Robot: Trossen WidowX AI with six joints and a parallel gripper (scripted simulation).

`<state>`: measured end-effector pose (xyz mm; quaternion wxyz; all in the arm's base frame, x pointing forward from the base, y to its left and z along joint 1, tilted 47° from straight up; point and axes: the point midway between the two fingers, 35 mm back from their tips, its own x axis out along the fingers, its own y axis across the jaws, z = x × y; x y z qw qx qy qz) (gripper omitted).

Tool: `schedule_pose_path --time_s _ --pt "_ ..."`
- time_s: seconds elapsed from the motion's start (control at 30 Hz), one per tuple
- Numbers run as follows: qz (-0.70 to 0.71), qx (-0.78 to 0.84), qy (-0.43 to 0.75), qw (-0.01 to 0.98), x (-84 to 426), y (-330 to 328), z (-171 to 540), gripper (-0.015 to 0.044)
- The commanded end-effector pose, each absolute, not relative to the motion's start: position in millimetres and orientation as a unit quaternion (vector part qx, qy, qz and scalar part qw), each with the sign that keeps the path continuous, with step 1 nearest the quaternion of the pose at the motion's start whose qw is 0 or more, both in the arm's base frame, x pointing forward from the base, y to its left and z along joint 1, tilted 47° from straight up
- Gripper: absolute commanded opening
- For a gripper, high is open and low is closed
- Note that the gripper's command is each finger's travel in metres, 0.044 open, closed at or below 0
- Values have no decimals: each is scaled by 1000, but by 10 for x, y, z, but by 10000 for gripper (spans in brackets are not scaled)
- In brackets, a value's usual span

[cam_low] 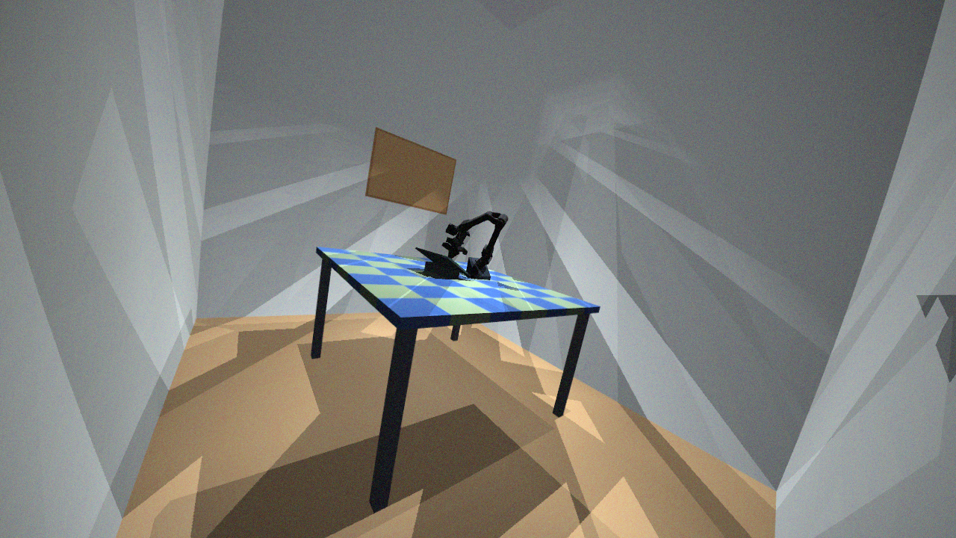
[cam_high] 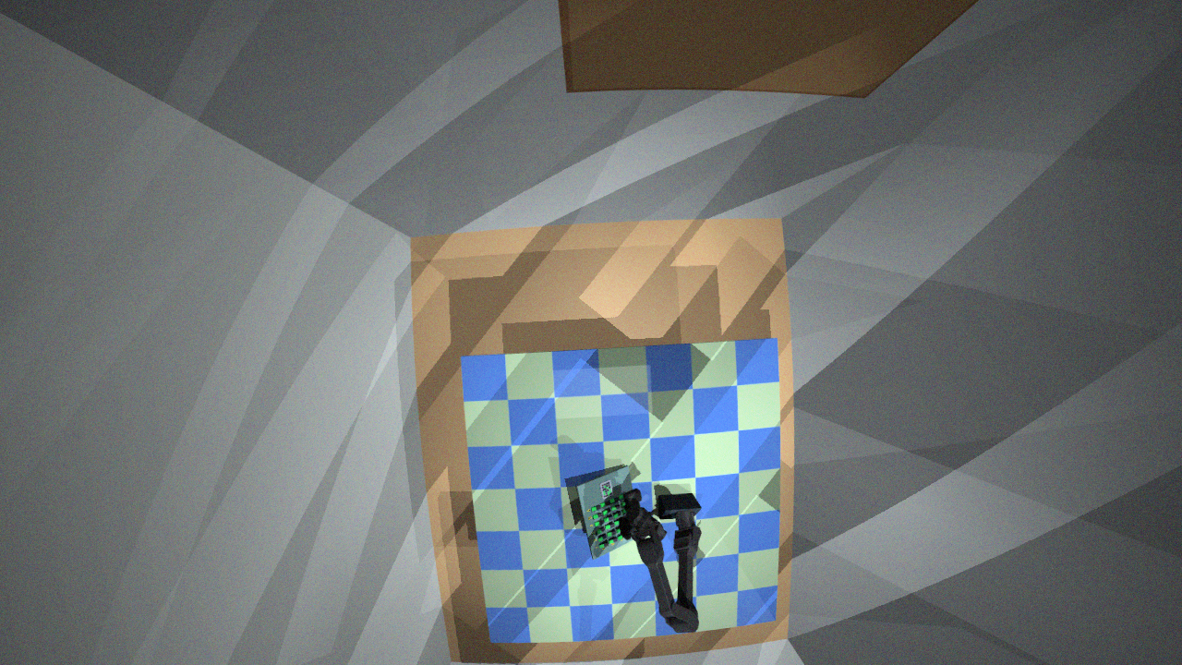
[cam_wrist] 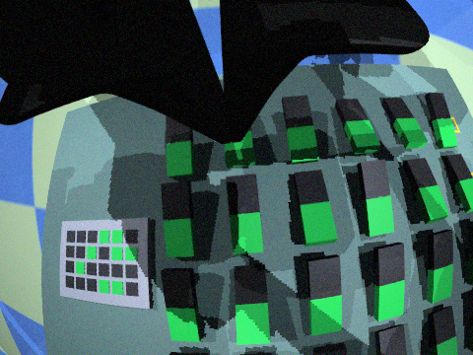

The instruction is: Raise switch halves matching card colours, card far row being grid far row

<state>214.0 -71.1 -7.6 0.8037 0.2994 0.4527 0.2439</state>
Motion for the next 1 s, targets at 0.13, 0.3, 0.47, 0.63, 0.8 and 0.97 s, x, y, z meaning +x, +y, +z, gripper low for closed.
schedule_pose_path --time_s 0.13,0.3,0.47,0.63,0.8,0.97 --pt "245 305 453 801 2193 -611 -149 0" --pt "245 305 453 801 2198 -603 -155 0" --pt "245 305 453 801 2198 -603 -155 0" --pt "245 305 453 801 2198 -603 -155 0" --pt "245 305 453 801 2198 -603 -155 0" --pt "245 305 453 801 2199 -603 -156 0"
